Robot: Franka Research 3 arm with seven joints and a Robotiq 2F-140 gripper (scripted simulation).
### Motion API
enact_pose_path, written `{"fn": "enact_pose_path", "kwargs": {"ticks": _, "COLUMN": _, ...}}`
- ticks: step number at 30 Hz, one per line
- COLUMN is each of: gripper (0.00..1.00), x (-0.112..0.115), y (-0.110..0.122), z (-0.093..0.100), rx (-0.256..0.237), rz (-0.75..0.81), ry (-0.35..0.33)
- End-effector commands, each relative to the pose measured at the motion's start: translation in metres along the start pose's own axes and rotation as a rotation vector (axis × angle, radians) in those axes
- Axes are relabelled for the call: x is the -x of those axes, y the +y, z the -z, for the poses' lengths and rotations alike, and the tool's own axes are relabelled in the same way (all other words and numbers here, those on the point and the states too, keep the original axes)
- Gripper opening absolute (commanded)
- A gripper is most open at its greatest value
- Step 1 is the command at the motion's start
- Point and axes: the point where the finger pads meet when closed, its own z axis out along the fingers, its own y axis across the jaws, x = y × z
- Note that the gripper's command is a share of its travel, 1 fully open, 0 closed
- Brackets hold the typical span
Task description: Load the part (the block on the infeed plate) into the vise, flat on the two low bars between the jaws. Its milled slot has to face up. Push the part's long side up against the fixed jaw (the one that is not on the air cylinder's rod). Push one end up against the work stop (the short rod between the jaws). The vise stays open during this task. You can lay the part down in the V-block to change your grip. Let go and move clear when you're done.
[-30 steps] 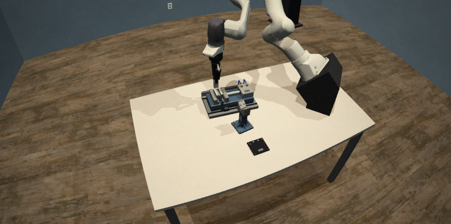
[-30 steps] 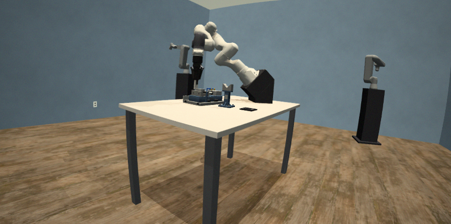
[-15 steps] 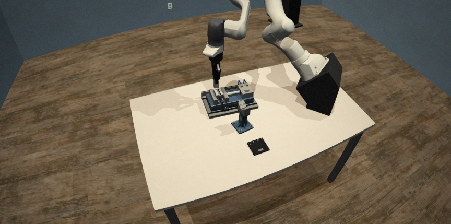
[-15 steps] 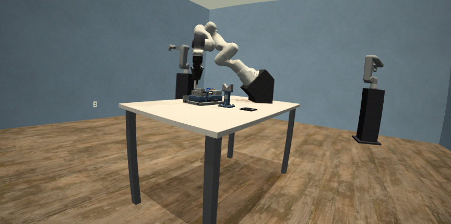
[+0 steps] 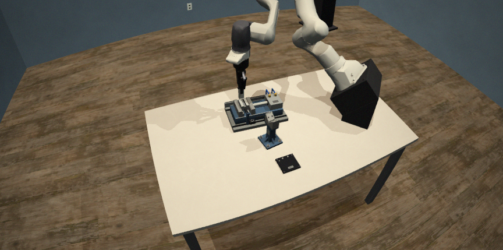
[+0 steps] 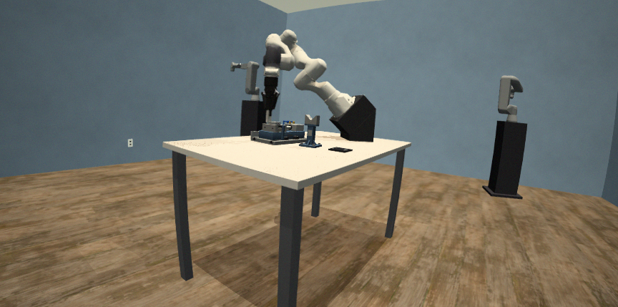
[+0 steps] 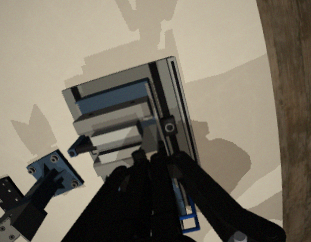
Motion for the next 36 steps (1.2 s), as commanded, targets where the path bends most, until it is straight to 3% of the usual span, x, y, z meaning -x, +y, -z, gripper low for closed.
{"fn": "enact_pose_path", "kwargs": {"ticks": 1, "gripper": 0.0, "x": -0.0014, "y": -0.0013, "z": 0.0004, "rx": 0.0, "rz": -0.004, "ry": 0.004}}
{"fn": "enact_pose_path", "kwargs": {"ticks": 36, "gripper": 0.0, "x": -0.0014, "y": -0.0099, "z": 0.0004, "rx": 0.0, "rz": -0.004, "ry": 0.004}}
